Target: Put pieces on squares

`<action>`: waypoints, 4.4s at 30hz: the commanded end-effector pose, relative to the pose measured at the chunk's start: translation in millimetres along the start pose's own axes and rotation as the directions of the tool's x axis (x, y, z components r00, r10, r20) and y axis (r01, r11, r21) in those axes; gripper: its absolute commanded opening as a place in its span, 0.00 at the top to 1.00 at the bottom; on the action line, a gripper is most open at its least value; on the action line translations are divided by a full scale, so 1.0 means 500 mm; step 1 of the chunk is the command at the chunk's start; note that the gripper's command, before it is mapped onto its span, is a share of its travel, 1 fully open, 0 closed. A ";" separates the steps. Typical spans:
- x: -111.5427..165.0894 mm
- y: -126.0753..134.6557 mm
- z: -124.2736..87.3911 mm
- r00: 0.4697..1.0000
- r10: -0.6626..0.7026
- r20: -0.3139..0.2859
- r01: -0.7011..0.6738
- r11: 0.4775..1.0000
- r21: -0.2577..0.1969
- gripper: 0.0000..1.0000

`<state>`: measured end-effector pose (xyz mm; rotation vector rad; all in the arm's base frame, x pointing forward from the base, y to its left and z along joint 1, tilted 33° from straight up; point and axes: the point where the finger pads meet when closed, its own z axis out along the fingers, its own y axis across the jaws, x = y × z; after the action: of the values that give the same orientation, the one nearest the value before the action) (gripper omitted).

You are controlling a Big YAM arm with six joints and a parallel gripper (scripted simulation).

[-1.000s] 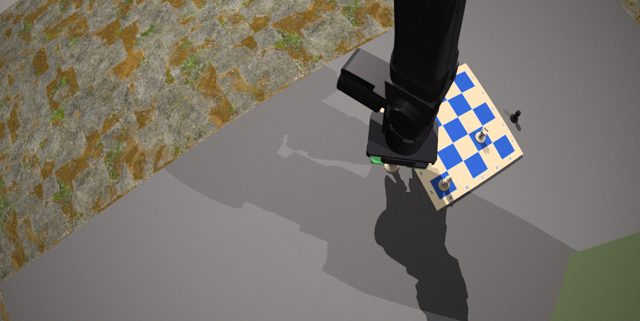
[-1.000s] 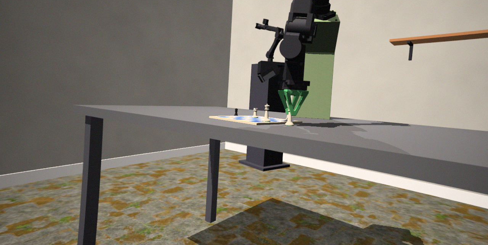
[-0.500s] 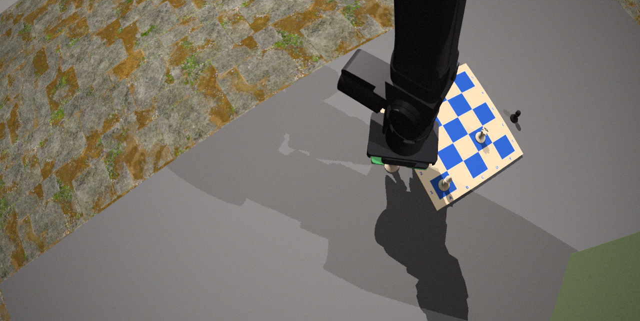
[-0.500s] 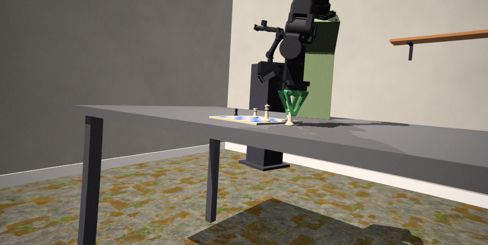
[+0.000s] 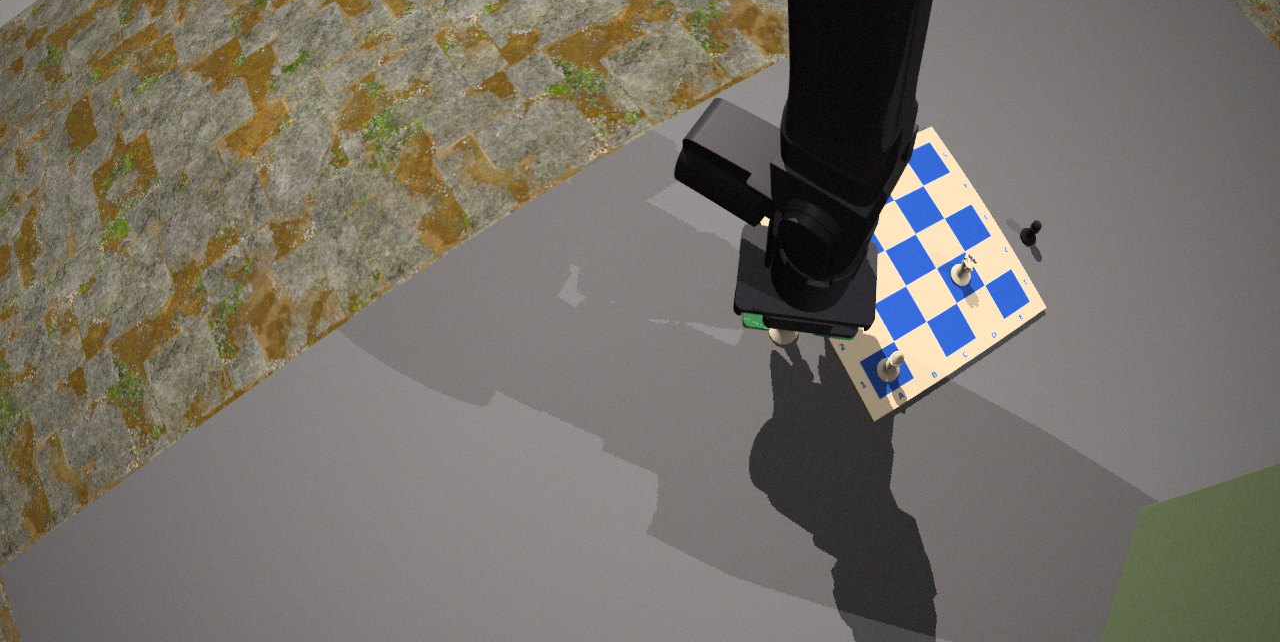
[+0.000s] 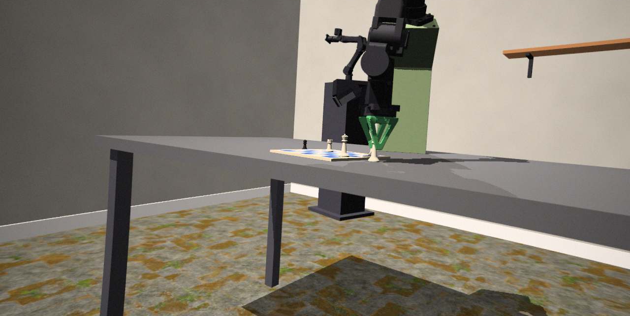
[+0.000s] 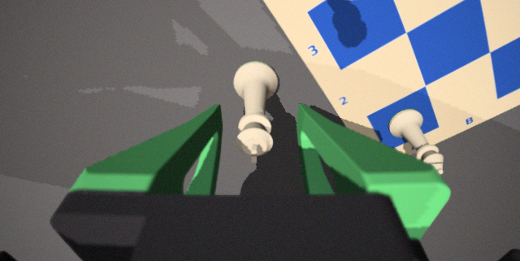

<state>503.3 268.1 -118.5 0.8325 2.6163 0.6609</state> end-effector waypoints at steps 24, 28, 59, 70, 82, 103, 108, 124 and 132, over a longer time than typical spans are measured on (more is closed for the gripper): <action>0.004 0.007 0.001 1.000 0.009 0.004 -0.009 1.000 -0.006 1.00; 0.004 0.007 0.001 1.000 0.009 0.004 -0.009 1.000 -0.006 1.00; -0.017 0.008 -0.180 1.000 0.003 0.014 -0.003 1.000 -0.012 1.00; -0.001 -0.011 -0.198 1.000 -0.001 0.000 0.001 1.000 0.010 1.00; -0.065 -0.073 -0.190 0.999 0.035 0.005 -0.035 0.999 0.010 1.00; -0.238 -0.345 -0.208 0.988 0.155 -0.001 -0.155 0.988 -0.008 1.00; -0.243 -0.362 -0.213 0.985 0.173 0.003 -0.173 0.985 0.001 1.00; -0.243 -0.344 -0.150 0.985 0.173 0.006 -0.173 0.985 -0.006 1.00; -0.243 -0.344 -0.091 0.985 0.174 0.005 -0.174 0.985 -0.006 1.00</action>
<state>492.1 48.9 -144.1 1.0565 2.5691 0.7021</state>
